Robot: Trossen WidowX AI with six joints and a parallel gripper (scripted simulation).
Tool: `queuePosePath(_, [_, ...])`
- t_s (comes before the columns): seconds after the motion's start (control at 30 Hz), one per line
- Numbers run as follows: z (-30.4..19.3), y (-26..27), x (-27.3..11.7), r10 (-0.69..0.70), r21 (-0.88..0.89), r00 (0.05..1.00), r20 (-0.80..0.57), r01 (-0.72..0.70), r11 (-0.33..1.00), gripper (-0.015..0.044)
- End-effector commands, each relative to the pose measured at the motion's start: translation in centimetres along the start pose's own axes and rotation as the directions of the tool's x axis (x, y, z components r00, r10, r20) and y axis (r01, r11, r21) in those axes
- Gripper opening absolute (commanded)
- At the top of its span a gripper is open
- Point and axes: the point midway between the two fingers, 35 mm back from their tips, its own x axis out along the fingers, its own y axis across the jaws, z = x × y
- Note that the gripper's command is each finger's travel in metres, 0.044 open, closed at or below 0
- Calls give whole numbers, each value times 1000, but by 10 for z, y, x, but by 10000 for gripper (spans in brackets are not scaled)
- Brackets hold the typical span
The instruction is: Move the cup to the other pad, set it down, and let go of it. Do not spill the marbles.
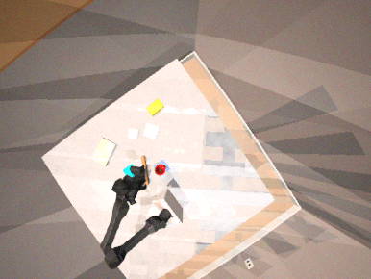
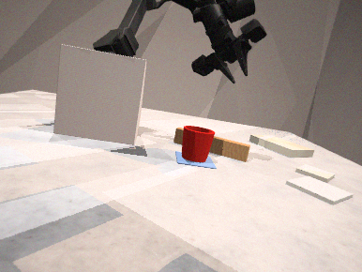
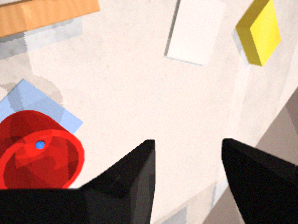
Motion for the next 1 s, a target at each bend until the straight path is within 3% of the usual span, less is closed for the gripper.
queuePosePath(0.0, [-43,45,35,330,-97,944,-8,-330,939,148])
queuePosePath(0.23, [-74,100,52,632,-193,766,117,-606,771,148])
queuePosePath(0.97, [-72,112,63,636,-195,762,120,-610,768,148])
